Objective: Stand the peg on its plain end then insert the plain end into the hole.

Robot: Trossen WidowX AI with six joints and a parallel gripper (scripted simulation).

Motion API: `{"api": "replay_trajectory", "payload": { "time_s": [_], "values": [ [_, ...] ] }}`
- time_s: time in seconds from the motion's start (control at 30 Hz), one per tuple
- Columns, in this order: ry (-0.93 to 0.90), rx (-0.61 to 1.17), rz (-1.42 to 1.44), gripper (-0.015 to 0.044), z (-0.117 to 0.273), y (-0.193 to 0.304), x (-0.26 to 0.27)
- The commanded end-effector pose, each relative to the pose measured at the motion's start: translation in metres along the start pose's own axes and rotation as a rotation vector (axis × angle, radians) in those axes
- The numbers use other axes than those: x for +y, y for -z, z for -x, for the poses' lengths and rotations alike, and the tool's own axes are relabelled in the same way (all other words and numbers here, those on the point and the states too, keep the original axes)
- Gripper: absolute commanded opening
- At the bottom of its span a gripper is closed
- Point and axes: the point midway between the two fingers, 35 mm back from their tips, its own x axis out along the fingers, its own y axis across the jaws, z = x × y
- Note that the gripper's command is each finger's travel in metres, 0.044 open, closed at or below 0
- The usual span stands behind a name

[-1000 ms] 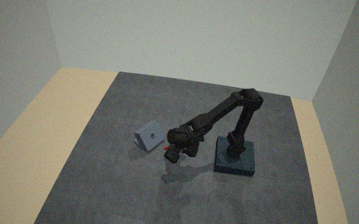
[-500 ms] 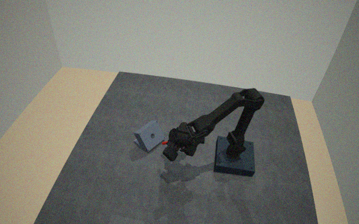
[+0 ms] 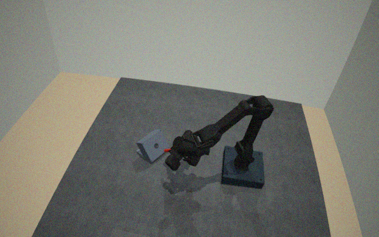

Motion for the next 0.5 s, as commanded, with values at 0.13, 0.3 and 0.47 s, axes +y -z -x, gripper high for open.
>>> {"api": "replay_trajectory", "payload": {
  "time_s": [0.13,0.3,0.47],
  "values": [
    [-0.016,0.018,0.003,0.0,-0.013,0.002,0.003],
    [-0.023,0.03,-0.001,0.0,-0.02,0.004,0.005],
    [-0.03,0.042,-0.004,0.0,-0.027,0.006,0.007]
  ]
}}
